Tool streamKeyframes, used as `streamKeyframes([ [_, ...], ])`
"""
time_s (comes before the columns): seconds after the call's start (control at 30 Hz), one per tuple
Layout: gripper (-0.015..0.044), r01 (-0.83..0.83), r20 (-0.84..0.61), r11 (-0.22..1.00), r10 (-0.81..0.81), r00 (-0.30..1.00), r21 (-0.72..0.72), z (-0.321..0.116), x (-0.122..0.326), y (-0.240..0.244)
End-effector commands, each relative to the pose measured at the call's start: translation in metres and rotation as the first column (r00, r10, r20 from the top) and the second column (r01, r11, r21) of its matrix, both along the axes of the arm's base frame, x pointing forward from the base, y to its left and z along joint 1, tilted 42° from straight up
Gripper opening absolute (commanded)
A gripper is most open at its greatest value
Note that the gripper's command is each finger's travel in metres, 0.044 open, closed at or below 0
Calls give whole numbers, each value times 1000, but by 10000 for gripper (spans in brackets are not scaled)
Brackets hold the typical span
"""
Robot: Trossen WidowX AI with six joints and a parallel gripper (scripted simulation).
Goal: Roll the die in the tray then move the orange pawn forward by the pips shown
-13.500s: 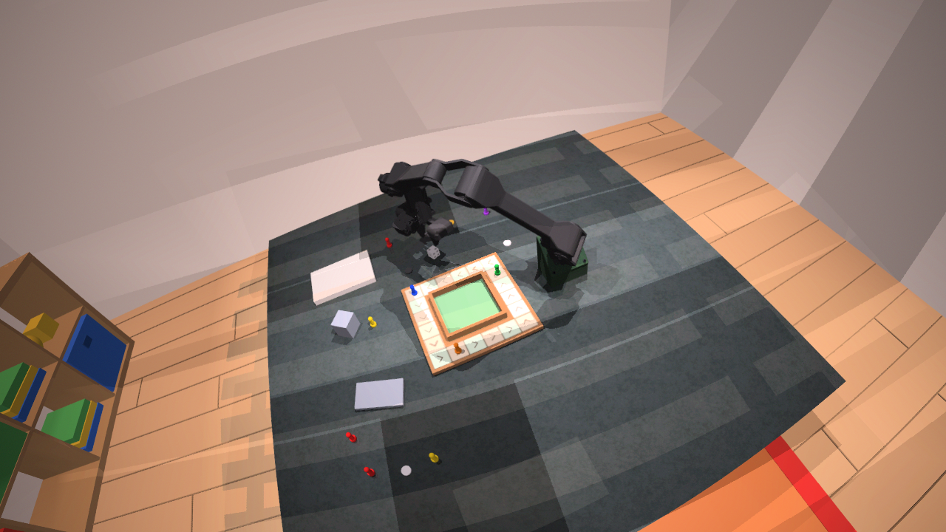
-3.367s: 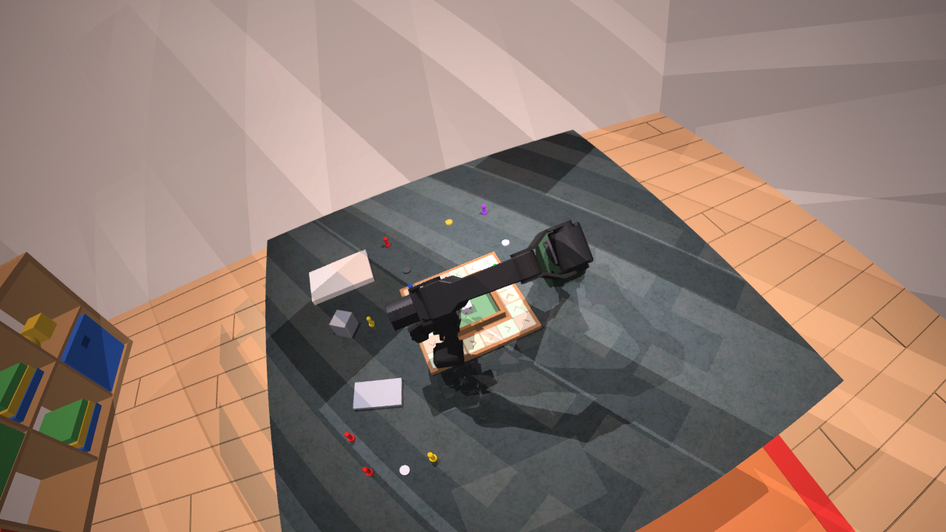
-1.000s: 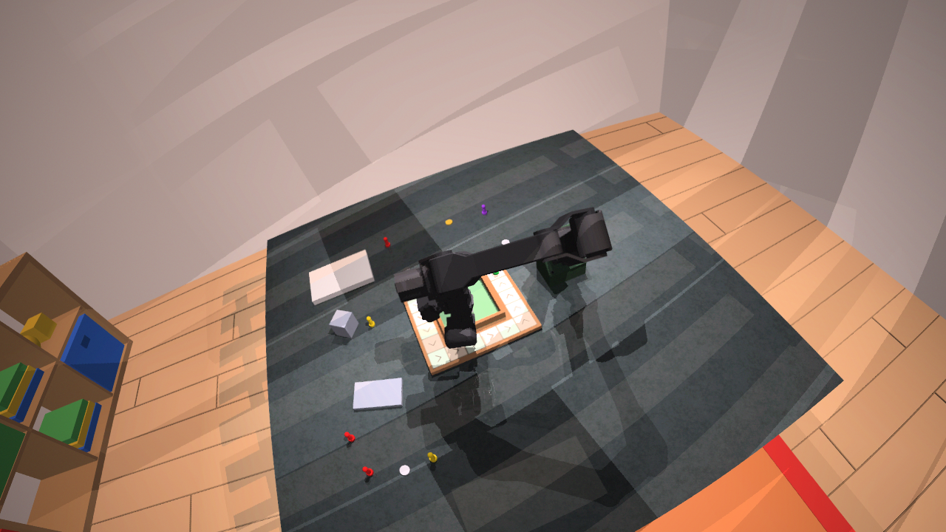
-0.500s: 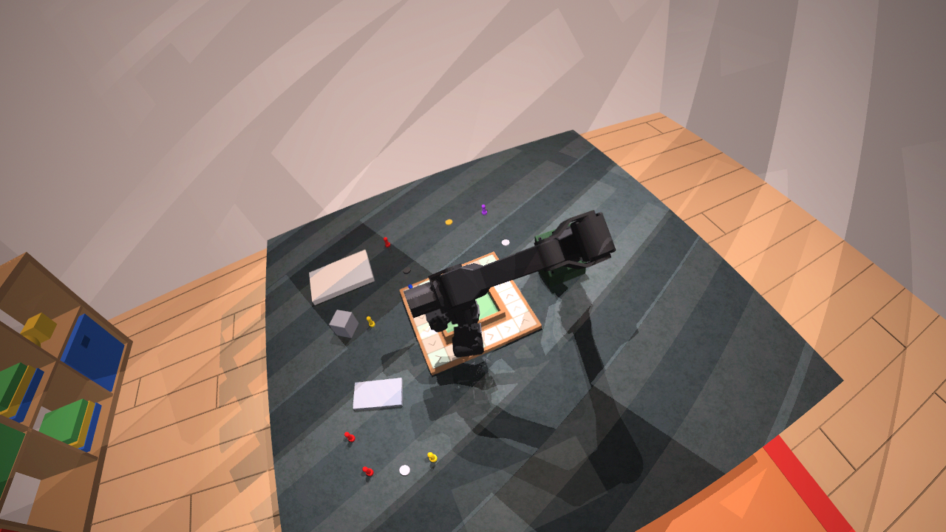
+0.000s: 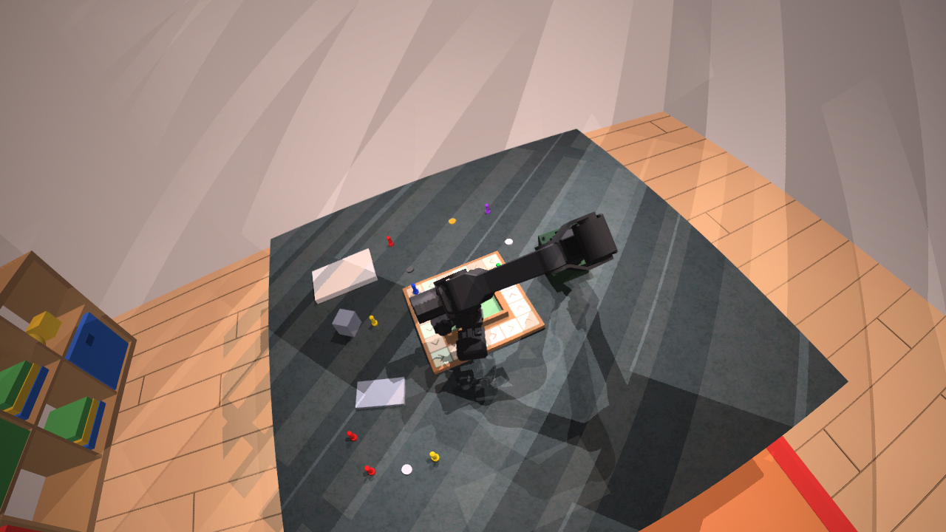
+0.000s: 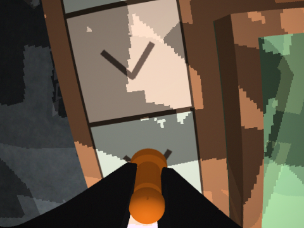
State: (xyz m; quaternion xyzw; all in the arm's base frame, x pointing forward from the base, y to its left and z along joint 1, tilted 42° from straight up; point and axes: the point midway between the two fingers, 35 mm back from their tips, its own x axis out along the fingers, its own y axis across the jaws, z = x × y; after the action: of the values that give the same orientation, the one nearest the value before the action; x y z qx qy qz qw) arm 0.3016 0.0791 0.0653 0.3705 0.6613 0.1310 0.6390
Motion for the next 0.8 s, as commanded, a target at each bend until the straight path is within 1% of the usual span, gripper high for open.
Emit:
streamKeyframes([
  [0.0, 53, 1, 1, 1000, -1, 1000, 0, 1, 0, -1],
  [0.27, 262, 1, 1, 1000, -1, 1000, 0, 2, 0, -2],
  [0.4, 368, 3, -7, 1000, -3, 1000, 2, 35, -4, -32],
  [0.5, 440, 3, -8, 1000, -3, 1000, 2, 37, -4, -33],
  [0.63, 440, 1, -5, 1000, -1, 1000, -1, 39, -5, -39],
  [0.77, 440, -42, 35, 998, 44, 998, -45, 29, -31, -84],
])
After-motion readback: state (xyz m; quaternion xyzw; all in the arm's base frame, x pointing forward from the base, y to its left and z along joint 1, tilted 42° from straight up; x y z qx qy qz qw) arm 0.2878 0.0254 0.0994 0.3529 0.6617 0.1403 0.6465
